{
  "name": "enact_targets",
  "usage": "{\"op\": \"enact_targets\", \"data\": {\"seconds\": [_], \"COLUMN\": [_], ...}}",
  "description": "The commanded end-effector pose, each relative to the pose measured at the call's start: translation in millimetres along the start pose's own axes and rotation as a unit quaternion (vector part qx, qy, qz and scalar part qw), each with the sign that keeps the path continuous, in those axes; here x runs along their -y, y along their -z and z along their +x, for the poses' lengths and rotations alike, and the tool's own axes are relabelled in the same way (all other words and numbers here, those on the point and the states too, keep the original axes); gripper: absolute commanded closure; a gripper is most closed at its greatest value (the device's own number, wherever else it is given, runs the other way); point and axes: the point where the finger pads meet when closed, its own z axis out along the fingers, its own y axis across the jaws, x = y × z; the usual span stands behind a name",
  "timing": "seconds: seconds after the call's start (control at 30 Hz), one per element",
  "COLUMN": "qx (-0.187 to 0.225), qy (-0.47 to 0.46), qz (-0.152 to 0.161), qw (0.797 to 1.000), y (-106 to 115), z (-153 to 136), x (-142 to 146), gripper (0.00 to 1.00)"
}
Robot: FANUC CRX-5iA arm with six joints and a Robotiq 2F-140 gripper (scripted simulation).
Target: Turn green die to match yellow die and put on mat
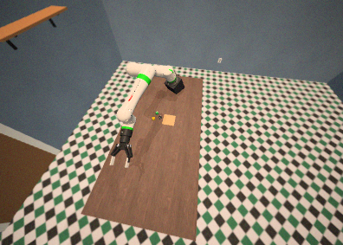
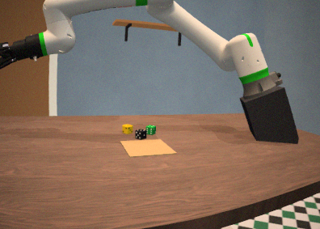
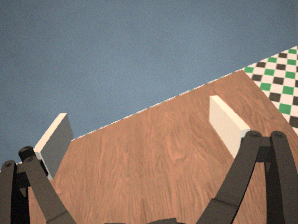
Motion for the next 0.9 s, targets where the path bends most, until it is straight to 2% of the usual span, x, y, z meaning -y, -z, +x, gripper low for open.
{"op": "enact_targets", "data": {"seconds": [0.0, 0.17, 0.27, 0.37, 0.53, 0.63, 0.67, 0.77, 0.87], "qx": [0.0, 0.011, 0.048, 0.07, 0.114, 0.118, 0.142, 0.157, 0.18], "qy": [0.0, 0.022, 0.094, 0.136, 0.225, 0.231, 0.281, 0.311, 0.36], "qz": [0.0, 0.009, 0.041, 0.061, 0.106, 0.11, 0.137, 0.154, 0.183], "qw": [1.0, 1.0, 0.994, 0.986, 0.962, 0.96, 0.939, 0.925, 0.897], "y": [0.0, 5.3, 26.0, 40.1, 75.4, 78.4, 102.1, 117.6, 144.7], "z": [0.5, -6.5, -31.3, -46.5, -80.4, -83.1, -103.2, -115.6, -135.8], "x": [0.2, 9.8, 40.3, 56.7, 87.9, 90.1, 105.0, 113.0, 124.1], "gripper": [0.0, 0.0, 0.0, 0.0, 0.0, 0.0, 0.0, 0.0, 0.0]}}
